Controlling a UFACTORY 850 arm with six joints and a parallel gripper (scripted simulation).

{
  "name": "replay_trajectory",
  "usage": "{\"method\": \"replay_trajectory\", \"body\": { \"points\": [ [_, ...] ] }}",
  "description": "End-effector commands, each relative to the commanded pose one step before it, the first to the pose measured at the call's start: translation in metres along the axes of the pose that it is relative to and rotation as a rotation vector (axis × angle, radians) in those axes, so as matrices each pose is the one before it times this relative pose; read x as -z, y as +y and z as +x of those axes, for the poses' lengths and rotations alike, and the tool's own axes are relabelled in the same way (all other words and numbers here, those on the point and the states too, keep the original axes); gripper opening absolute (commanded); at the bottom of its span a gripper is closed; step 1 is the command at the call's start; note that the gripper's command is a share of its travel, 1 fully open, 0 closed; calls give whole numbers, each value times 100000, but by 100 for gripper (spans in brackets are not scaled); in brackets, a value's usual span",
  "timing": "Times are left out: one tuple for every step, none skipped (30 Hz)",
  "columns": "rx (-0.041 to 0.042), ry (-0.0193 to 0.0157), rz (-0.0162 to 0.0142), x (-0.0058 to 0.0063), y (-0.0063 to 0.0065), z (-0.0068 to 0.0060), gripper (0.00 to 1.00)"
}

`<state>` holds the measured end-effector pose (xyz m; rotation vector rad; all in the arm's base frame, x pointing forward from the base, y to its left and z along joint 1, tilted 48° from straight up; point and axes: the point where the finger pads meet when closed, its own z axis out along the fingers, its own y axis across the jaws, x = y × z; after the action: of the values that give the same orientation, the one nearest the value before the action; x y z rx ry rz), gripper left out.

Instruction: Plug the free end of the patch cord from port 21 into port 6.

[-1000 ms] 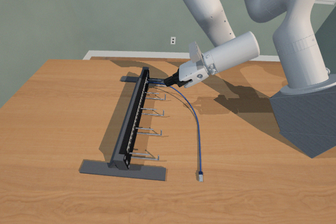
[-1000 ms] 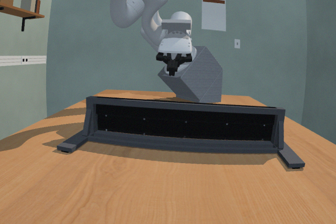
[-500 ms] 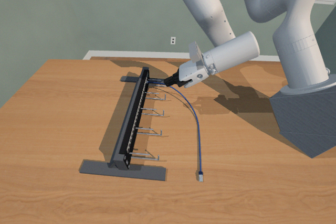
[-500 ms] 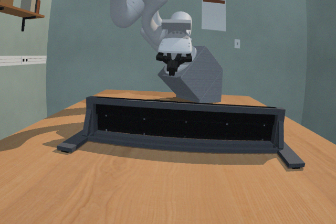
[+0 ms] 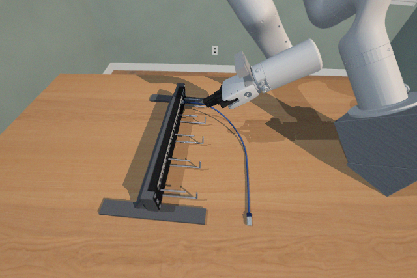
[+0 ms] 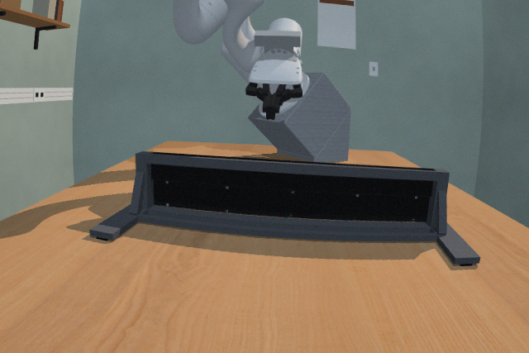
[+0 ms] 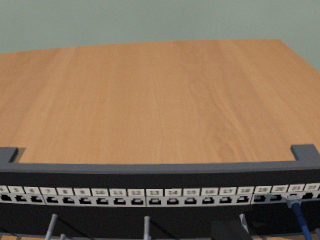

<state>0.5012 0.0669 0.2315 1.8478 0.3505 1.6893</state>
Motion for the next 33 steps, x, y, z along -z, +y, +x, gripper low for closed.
{"method": "replay_trajectory", "body": {
  "points": [
    [-41, 98, 0, 5, -9, 47, 0],
    [0, 0, 0, 15, 0, 0, 0],
    [0, 0, 0, 39, 0, 0, 0],
    [0, 0, 0, 70, 0, 0, 0],
    [0, 0, 0, 107, 0, 0, 0],
    [0, 0, 0, 147, 0, 0, 0],
    [0, 0, 0, 187, 0, 0, 0],
    [0, 0, 0, 225, 0, 0, 0],
    [0, 0, 0, 262, 0, 0, 0],
    [0, 0, 0, 293, 0, 0, 0],
    [0, -1, 0, 318, 0, 0, 0],
    [0, 1, 0, 338, 0, 0, 0],
    [0, 1, 0, 351, 0, 0, 0],
    [0, 0, 0, 0, 0, 0, 0],
    [0, 0, 0, 0, 0, 0, 0],
    [-1, -1, 0, 357, -1, 0, 0],
    [0, 0, 0, 357, 0, 0, 0],
    [0, 1, 0, 351, 1, 0, 0],
    [0, 0, 0, 339, 0, 0, 0],
    [-1, -1, 0, 321, -1, 0, 0],
    [0, 1, 0, 300, 0, 0, 0],
    [0, 0, 0, 273, 0, 0, 0],
    [0, 0, 0, 244, 0, 0, 0],
    [0, 0, 0, 213, 0, 0, 0],
    [1, 1, 0, 180, 1, 0, 0],
    [-1, -1, 1, 145, -1, 0, 0],
    [0, 0, 0, 113, 0, 0, 0],
    [0, 1, 0, 82, 0, 0, 0],
    [0, 1, 0, 54, 0, 0, 0],
    [0, 0, 0, 30, 0, 0, 0],
    [0, 0, 0, 0, 0, 0, 0],
    [0, 0, 0, 0, 0, 0, 0],
    [0, 0, 0, 12, 0, 0, 0]
  ]
}}
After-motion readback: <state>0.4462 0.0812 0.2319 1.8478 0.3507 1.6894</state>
